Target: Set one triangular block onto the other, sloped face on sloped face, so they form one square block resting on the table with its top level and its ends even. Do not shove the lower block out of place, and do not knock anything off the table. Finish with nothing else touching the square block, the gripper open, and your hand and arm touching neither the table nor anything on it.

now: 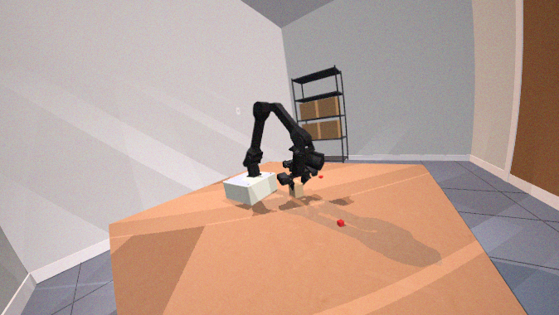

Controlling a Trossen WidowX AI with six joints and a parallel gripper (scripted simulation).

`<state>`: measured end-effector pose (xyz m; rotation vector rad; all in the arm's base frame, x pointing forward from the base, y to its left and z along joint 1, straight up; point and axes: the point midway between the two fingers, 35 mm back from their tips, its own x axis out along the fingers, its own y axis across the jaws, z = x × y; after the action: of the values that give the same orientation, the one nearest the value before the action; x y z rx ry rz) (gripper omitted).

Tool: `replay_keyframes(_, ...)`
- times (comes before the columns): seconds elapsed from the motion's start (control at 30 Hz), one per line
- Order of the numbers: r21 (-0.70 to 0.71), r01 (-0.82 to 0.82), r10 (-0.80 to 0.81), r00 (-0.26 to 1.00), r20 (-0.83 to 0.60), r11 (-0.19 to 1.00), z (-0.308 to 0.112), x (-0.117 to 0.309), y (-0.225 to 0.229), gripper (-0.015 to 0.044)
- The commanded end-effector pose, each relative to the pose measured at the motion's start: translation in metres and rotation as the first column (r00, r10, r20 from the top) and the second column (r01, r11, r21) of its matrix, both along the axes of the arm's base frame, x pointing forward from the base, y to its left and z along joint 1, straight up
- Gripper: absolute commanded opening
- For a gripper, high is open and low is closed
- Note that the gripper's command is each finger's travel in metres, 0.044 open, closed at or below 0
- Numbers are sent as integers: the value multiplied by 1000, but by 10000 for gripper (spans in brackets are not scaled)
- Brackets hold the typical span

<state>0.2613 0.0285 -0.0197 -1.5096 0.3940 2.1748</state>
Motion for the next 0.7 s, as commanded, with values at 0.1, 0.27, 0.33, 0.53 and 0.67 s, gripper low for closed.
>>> replay_keyframes(0.1, 0, 0, 0, 1000, 0, 1000, 0, 0, 0, 105)
replay_keyframes(0.27, 0, 0, 0, 1000, 0, 1000, 0, 0, 0, 236)
replay_keyframes(0.33, 0, 0, 0, 1000, 0, 1000, 0, 0, 0, 289)
replay_keyframes(0.53, 0, 0, 0, 1000, 0, 1000, 0, 0, 0, 440)
replay_keyframes(0.67, 0, 0, 0, 1000, 0, 1000, 0, 0, 0, 440)
